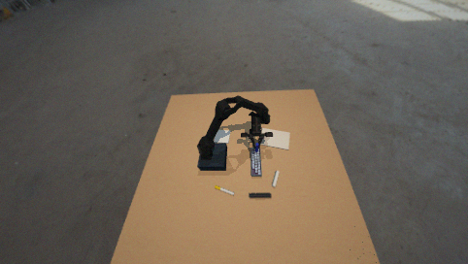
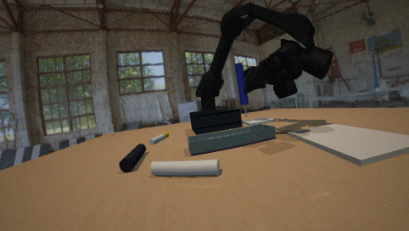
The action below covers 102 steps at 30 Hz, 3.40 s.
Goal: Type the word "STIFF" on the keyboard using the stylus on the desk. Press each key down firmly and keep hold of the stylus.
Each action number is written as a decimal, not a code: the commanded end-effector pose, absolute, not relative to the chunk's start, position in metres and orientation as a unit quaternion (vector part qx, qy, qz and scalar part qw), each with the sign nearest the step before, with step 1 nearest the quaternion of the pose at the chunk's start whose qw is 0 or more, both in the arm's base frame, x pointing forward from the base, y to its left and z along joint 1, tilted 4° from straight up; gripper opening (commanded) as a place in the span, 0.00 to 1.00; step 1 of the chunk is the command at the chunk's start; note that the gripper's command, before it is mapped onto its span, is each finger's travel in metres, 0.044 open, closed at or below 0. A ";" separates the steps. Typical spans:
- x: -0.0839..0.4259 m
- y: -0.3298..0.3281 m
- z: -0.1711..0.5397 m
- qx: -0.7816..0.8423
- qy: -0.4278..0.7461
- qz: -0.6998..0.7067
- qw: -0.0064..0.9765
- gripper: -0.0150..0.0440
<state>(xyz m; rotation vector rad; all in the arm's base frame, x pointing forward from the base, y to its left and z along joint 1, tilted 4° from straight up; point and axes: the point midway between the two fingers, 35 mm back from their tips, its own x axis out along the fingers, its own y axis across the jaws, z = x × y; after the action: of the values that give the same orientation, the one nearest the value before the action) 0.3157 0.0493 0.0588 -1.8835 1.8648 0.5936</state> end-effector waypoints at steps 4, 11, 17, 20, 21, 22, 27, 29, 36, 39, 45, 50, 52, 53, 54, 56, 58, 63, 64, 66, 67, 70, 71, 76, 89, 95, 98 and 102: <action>0.314 0.051 0.039 -0.674 0.676 0.214 0.208 0.25; 0.314 0.051 0.038 -0.674 0.676 0.214 0.208 0.25; 0.314 0.051 0.038 -0.674 0.676 0.214 0.208 0.25; 0.314 0.051 0.038 -0.674 0.676 0.214 0.208 0.25; 0.314 0.051 0.038 -0.674 0.676 0.214 0.208 0.25; 0.314 0.051 0.038 -0.674 0.676 0.214 0.208 0.25; 0.314 0.053 0.037 -0.674 0.676 0.214 0.208 0.39; 0.314 0.053 0.037 -0.674 0.676 0.214 0.208 0.39; 0.314 0.053 0.037 -0.674 0.676 0.214 0.208 0.39; 0.314 0.053 0.037 -0.674 0.676 0.214 0.208 0.39; 0.313 0.053 0.037 -0.674 0.676 0.214 0.208 0.39; 0.313 0.053 0.036 -0.674 0.676 0.214 0.208 0.39; 0.313 0.053 0.034 -0.674 0.676 0.214 0.208 0.39; 0.313 0.053 0.033 -0.674 0.676 0.214 0.208 0.39; 0.313 0.053 0.033 -0.674 0.676 0.214 0.208 0.39; 0.313 0.053 0.032 -0.674 0.676 0.214 0.208 0.39; 0.313 0.053 0.032 -0.674 0.676 0.214 0.208 0.39; 0.313 0.054 0.030 -0.674 0.676 0.214 0.208 0.39; 0.313 0.054 0.029 -0.674 0.676 0.214 0.208 0.39; 0.313 0.054 0.029 -0.674 0.676 0.214 0.208 0.39; 0.313 0.054 0.028 -0.674 0.676 0.214 0.208 0.39; 0.313 0.054 0.027 -0.674 0.676 0.214 0.208 0.39; 0.313 0.054 0.027 -0.674 0.676 0.214 0.208 0.39; 0.313 0.054 0.026 -0.674 0.676 0.214 0.208 0.39; 0.313 0.054 0.022 -0.673 0.676 0.214 0.208 0.39; 0.313 0.054 0.020 -0.673 0.676 0.214 0.208 0.39; 0.313 0.055 0.019 -0.673 0.676 0.214 0.208 0.39; 0.313 0.055 0.017 -0.673 0.676 0.214 0.208 0.39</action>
<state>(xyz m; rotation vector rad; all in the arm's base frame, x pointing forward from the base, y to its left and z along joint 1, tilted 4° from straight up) 0.3140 0.0542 0.0201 -1.8799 1.8784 0.5948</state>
